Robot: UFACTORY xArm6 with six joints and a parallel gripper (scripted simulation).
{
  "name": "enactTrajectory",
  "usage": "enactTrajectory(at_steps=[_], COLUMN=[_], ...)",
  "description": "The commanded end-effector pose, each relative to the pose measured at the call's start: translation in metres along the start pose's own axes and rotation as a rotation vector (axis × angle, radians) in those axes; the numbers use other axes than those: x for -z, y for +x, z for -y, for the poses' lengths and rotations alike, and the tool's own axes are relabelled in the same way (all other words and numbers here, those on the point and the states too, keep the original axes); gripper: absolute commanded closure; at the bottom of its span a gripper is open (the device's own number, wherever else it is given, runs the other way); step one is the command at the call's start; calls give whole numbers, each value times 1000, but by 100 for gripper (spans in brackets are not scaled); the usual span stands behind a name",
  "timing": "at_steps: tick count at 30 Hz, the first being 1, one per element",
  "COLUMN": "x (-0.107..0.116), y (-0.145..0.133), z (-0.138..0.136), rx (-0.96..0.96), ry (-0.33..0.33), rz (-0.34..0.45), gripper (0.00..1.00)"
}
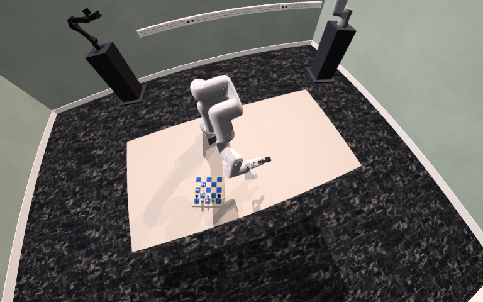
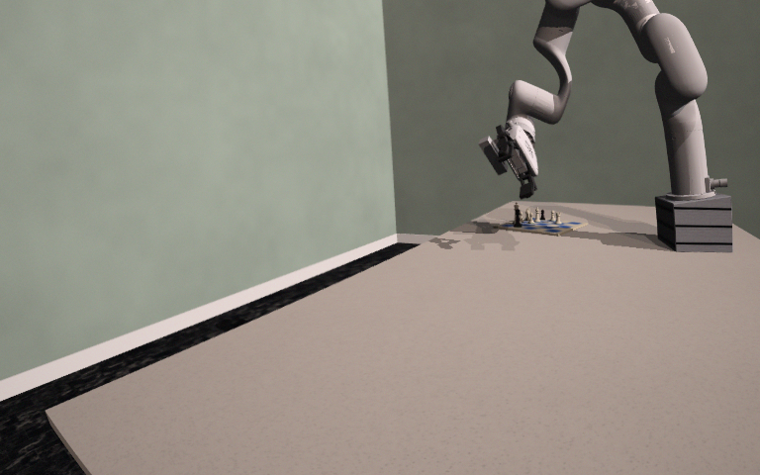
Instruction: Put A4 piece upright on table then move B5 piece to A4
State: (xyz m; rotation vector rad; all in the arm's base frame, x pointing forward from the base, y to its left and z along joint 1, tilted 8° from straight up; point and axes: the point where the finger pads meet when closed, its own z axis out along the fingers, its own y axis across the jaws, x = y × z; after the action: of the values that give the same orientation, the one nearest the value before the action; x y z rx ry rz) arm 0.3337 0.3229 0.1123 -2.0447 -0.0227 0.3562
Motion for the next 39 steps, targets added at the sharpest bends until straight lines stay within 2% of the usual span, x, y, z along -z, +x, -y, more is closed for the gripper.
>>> enactTrajectory(at_steps=[1, 2, 3, 4, 5, 6, 8, 9, 10, 11, 14, 16, 18, 19, 21, 22, 23, 24, 26, 27, 31, 33, 36, 37, 39], x=[26, 37, 37, 49, 49, 62, 62, 76, 76, 91, 91, 125, 125, 144, 144, 164, 164, 185, 185, 207, 207, 256, 256, 282, 282], y=[-4, -5, -5, -6, -6, -6, -6, -7, -7, -7, -7, -7, -7, -7, -7, -7, -7, -7, -7, -8, -8, -11, -11, -13, -13], z=[2, 1, 1, 0, 0, -2, -2, -4, -4, -7, -7, -13, -13, -16, -16, -19, -19, -22, -22, -24, -24, -28, -28, -29, -29], rx=[25, 33, 33, 41, 41, 49, 49, 55, 55, 60, 60, 65, 65, 66, 66, 64, 64, 61, 61, 55, 55, 37, 37, 24, 24], ry=[-88, -127, -127, -169, -169, -214, -214, -262, -262, -313, -313, -423, -423, -483, -483, -545, -545, -609, -609, -675, -675, -813, -813, -883, -883], rz=[36, 39, 39, 41, 41, 41, 41, 38, 38, 32, 32, 10, 10, -6, -6, -26, -26, -50, -50, -78, -78, -146, -146, -187, -187], gripper=[0, 0, 0, 0, 0, 0, 0, 0, 0, 0, 0, 0, 0, 0, 0, 0, 0, 0, 0, 0, 0, 0, 0, 0, 0])
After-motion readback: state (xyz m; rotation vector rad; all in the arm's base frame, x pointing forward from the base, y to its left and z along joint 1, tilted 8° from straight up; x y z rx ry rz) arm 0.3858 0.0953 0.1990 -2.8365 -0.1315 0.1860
